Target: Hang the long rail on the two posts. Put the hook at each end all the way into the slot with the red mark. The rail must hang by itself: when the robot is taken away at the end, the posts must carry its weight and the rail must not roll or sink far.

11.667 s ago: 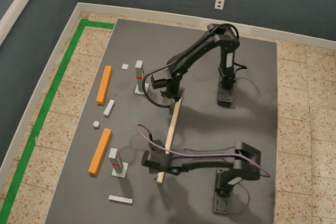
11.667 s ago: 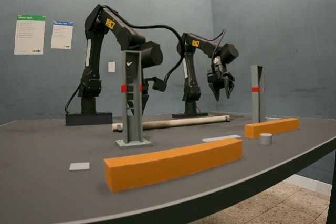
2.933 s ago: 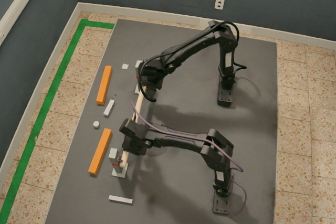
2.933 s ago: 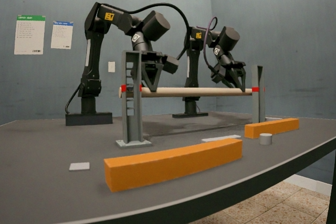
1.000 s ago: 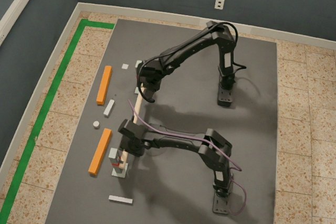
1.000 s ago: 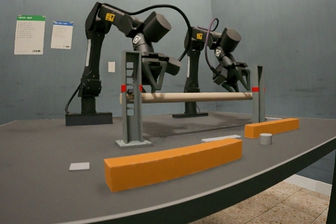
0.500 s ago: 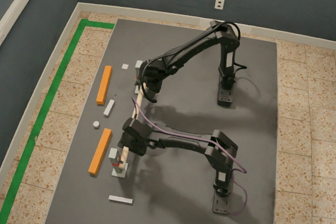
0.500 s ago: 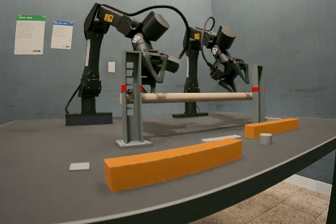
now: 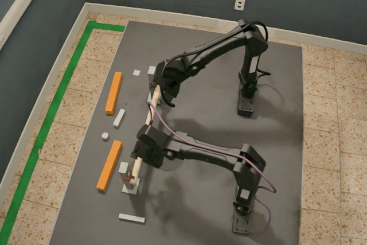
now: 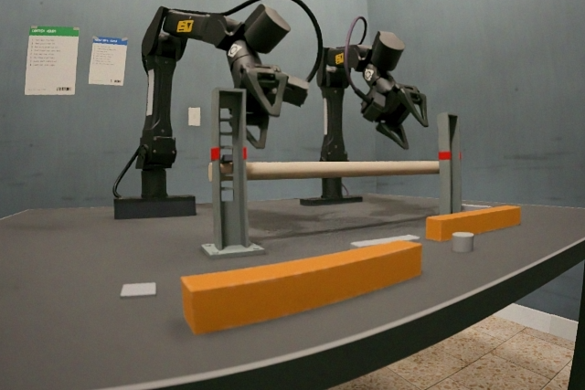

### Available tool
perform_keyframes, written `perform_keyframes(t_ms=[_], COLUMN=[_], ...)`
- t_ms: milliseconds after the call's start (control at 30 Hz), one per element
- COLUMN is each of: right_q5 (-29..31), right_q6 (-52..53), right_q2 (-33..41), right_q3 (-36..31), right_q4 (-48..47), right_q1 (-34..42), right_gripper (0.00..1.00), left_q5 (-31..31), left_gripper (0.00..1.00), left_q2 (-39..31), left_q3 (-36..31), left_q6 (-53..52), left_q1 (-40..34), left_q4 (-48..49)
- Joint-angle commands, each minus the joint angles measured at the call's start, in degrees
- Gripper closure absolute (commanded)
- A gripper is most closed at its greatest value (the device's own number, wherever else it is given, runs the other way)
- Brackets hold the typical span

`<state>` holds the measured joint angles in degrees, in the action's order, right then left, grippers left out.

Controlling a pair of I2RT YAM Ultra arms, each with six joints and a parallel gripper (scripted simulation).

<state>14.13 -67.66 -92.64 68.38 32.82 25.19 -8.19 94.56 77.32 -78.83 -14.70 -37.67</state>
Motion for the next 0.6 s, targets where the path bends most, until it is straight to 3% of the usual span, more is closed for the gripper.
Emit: perform_keyframes(t_ms=[0,267,333,367,567], right_q5=[0.7,-0.1,-0.1,-0.1,-0.1], right_q6=[1.3,1.3,1.3,1.3,1.3], right_q2=[3.2,1.6,1.6,1.6,1.6], right_q3=[2.4,2.0,2.0,2.0,2.0], right_q4=[5.1,5.1,5.2,5.2,5.2], right_q1=[1.1,0.4,0.4,0.4,0.4], right_gripper=[0.26,0.26,0.26,0.26,0.26], left_q5=[0.2,0.8,0.9,1.0,1.9], left_gripper=[0.29,0.29,0.07,0.00,0.00], left_q2=[-3.0,-1.6,-1.6,-2.1,-3.9], left_q3=[2.4,1.9,2.0,2.0,2.9], left_q6=[1.1,0.9,2.4,4.2,14.5], left_q1=[-0.3,0.3,0.4,0.6,2.5], left_q4=[-4.8,-4.6,-3.4,-2.1,1.0])
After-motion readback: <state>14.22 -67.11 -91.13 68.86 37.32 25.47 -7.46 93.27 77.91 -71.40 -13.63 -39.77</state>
